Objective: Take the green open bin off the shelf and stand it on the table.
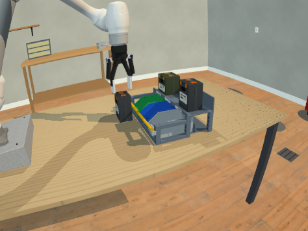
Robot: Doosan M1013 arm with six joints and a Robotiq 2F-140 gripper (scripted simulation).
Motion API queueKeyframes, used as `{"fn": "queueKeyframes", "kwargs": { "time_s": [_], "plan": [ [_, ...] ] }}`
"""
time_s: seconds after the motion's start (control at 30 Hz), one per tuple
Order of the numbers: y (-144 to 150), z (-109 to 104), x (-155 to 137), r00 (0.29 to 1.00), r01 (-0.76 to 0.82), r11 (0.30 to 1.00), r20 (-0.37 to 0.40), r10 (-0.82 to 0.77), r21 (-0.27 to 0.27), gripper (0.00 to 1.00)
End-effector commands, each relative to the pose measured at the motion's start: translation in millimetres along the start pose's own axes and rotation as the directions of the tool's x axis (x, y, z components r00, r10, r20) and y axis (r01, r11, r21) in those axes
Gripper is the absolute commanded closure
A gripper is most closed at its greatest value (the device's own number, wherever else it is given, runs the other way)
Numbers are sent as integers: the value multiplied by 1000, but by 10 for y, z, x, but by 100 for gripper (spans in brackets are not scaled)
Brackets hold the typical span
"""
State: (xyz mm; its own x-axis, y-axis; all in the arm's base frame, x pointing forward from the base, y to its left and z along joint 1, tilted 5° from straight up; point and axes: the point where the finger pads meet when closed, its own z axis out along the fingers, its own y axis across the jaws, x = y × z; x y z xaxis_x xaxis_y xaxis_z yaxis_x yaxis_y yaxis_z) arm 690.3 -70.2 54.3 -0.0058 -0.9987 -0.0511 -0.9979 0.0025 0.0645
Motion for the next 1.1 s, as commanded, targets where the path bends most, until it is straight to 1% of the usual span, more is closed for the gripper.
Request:
{"fn": "queueKeyframes", "kwargs": {
  "time_s": [0.0, 0.1, 0.5, 0.57, 0.67, 1.07],
  "plan": [
    [0, 0, 0, 995, 103, 995, 0, -103, 0, 43],
    [0, 3, 0, 967, 256, 967, 0, -256, 0, 43],
    [0, 3, 0, 967, 256, 967, 0, -256, 0, 43],
    [0, 3, 0, 935, 355, 935, 0, -355, 0, 43],
    [0, 3, 0, 868, 496, 868, 0, -496, 0, 43],
    [0, 3, 0, 868, 496, 868, 0, -496, 0, 43]
  ]
}}
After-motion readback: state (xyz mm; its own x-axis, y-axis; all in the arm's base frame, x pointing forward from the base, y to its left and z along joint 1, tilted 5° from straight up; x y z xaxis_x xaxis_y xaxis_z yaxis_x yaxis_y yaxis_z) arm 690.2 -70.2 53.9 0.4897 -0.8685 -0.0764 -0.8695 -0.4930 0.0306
